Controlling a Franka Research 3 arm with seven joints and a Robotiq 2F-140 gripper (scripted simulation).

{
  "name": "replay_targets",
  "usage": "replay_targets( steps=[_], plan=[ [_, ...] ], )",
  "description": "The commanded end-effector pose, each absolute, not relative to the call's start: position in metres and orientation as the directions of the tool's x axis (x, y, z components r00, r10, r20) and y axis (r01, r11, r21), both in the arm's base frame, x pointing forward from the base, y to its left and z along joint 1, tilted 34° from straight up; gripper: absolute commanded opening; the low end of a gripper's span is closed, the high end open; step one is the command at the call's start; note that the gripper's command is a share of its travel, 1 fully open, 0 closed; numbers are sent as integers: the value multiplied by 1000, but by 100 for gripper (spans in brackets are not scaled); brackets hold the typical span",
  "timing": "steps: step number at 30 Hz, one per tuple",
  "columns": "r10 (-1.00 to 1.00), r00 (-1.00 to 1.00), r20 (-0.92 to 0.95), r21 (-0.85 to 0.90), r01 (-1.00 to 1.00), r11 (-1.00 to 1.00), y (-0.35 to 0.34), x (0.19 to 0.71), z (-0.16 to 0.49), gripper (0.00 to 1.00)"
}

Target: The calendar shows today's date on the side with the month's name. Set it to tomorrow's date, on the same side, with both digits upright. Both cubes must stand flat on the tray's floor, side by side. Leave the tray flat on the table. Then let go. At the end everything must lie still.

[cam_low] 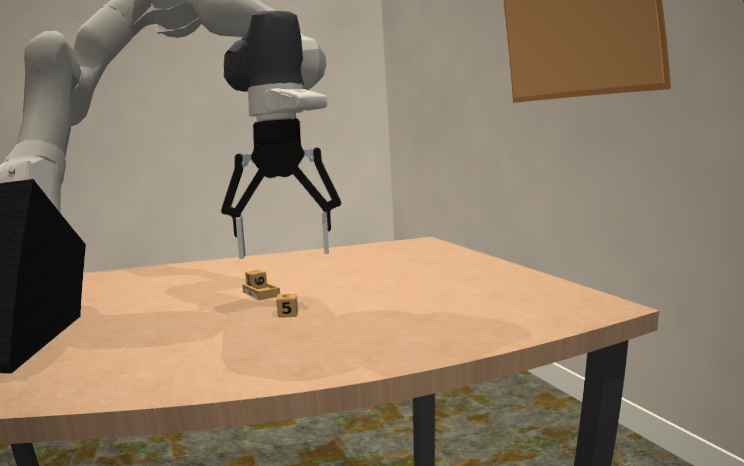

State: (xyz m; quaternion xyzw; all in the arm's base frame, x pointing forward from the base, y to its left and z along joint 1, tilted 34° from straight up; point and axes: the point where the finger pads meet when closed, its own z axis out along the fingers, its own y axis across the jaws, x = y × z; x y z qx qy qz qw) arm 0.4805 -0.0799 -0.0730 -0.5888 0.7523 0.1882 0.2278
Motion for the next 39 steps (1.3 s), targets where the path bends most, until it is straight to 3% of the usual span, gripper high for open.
replay_targets(
  steps=[1, 17, 18, 39],
  plan=[
    [-799, -230, -555, 29, -966, 258, -82, 480, -75, 100],
    [-800, -226, -555, 26, -967, 255, -88, 477, -65, 100],
    [-800, -226, -555, 26, -967, 255, -88, 477, -65, 29],
    [-800, -226, -555, 26, -967, 255, -88, 477, -65, 29]
  ],
)
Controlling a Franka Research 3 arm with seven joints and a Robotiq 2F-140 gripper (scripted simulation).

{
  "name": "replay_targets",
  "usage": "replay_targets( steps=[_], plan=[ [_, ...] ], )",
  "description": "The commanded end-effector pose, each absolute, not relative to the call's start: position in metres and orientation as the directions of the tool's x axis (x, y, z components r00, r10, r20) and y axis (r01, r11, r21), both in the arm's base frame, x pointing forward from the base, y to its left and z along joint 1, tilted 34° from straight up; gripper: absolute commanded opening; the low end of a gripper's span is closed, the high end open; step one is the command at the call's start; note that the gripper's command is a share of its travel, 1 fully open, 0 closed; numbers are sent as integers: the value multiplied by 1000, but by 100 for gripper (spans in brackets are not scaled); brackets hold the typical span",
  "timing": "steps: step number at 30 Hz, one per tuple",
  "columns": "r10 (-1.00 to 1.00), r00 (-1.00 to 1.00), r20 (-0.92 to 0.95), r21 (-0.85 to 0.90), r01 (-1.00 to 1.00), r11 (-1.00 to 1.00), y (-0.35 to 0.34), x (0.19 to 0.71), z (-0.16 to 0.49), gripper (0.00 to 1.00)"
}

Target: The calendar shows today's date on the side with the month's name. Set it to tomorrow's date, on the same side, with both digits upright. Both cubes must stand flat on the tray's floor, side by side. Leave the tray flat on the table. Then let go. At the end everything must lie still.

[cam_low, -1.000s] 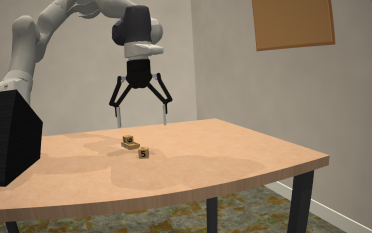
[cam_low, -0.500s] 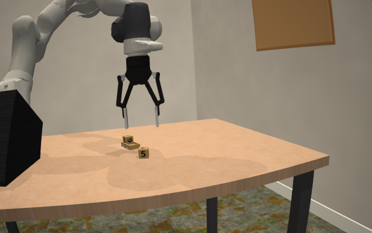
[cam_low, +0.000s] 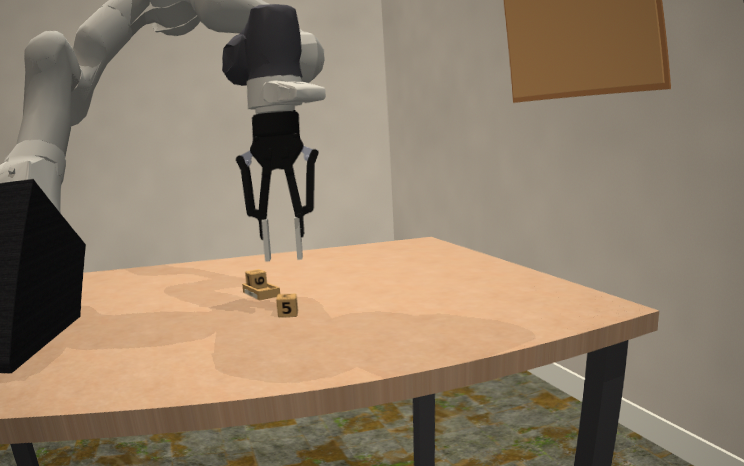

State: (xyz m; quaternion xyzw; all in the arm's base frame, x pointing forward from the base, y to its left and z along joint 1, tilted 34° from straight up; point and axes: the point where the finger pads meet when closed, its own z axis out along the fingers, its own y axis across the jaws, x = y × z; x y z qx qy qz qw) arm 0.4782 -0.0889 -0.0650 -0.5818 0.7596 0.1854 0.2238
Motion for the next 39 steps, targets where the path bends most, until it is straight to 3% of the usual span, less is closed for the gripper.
replay_targets(
  steps=[1, 39],
  plan=[
    [-800, -226, -555, 26, -967, 255, -88, 477, -65, 29],
    [-800, -226, -555, 26, -967, 254, -80, 479, -77, 29]
  ],
)
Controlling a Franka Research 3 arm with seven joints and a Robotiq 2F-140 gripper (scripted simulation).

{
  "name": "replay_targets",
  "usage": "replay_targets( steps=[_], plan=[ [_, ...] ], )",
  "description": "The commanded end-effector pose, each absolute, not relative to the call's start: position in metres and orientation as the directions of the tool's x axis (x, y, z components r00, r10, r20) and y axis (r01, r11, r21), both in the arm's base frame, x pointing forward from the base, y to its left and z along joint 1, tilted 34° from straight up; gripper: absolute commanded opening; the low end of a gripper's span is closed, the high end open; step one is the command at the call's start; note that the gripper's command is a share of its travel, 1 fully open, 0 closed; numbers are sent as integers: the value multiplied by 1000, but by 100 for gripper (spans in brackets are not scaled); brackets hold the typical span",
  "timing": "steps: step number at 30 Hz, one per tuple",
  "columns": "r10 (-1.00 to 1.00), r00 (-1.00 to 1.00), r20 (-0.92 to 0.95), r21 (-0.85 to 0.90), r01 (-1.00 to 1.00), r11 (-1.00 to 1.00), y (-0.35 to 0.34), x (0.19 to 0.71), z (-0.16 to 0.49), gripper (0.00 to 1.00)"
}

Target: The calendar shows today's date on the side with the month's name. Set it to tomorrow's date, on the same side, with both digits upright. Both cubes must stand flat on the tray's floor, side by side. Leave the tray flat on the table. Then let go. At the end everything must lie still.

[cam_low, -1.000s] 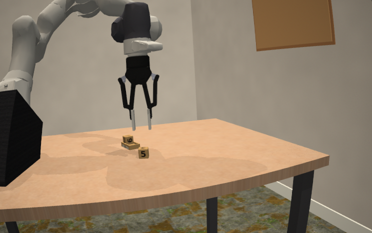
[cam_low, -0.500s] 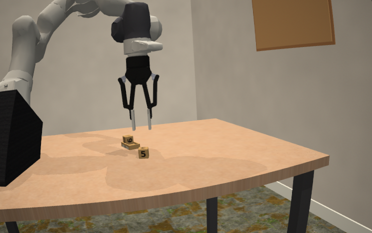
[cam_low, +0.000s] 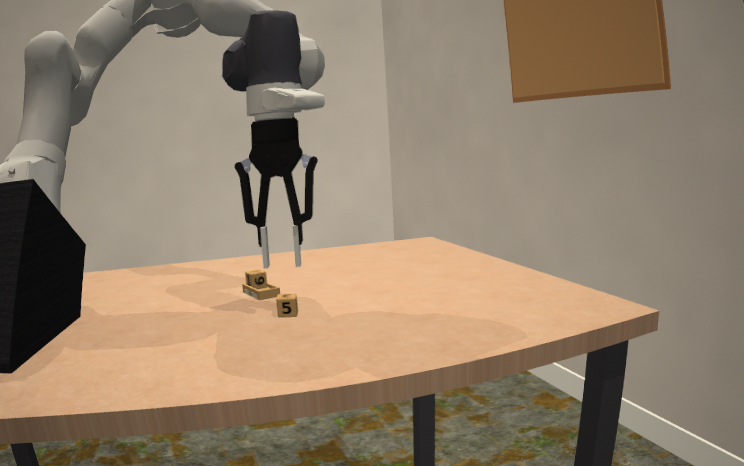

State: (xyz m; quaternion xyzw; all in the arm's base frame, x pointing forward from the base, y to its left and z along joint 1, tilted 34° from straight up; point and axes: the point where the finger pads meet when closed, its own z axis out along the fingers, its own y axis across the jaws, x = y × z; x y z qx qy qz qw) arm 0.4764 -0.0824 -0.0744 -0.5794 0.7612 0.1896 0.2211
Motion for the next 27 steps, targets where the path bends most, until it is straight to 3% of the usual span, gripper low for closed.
replay_targets(
  steps=[1, 27],
  plan=[
    [-800, -226, -555, 26, -967, 254, -79, 479, -79, 29],
    [-800, -226, -555, 26, -967, 254, -62, 483, -105, 29]
  ],
)
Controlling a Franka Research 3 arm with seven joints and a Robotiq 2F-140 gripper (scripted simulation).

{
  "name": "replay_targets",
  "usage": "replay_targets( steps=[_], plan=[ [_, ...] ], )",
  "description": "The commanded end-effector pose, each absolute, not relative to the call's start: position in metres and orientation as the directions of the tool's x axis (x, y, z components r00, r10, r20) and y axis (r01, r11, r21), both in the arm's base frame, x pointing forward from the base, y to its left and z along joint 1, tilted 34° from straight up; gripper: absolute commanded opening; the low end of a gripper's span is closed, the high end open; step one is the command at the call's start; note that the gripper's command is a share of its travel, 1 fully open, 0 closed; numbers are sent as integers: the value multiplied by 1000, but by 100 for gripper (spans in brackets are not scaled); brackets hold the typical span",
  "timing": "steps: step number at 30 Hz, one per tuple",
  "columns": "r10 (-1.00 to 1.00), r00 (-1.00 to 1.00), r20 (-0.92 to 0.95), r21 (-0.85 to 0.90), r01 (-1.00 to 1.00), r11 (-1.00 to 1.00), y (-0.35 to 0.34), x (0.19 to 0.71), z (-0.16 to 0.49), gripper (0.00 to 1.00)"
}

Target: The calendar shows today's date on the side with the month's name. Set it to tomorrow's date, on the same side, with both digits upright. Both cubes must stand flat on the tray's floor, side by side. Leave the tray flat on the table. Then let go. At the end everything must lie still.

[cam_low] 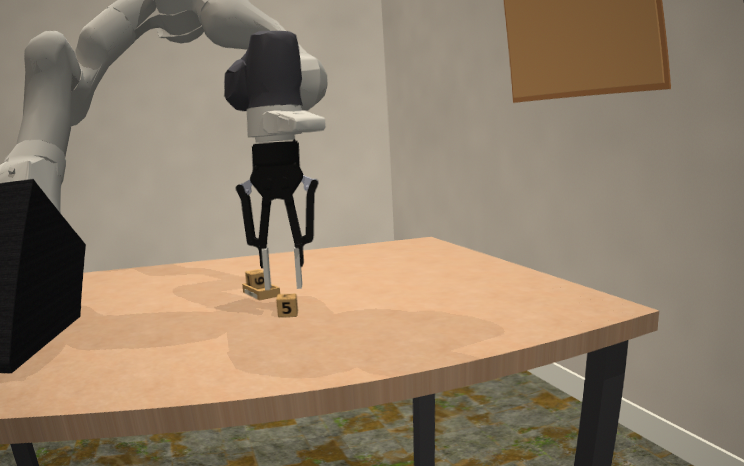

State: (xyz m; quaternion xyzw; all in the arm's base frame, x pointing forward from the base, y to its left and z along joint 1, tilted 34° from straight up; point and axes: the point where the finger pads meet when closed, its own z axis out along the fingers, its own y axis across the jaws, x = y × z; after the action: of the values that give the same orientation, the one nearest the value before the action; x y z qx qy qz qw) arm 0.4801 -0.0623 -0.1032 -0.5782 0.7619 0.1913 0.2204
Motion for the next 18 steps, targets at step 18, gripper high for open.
replay_targets(
  steps=[18],
  plan=[
    [-800, -226, -555, 26, -967, 254, -60, 483, -108, 29]
  ],
)
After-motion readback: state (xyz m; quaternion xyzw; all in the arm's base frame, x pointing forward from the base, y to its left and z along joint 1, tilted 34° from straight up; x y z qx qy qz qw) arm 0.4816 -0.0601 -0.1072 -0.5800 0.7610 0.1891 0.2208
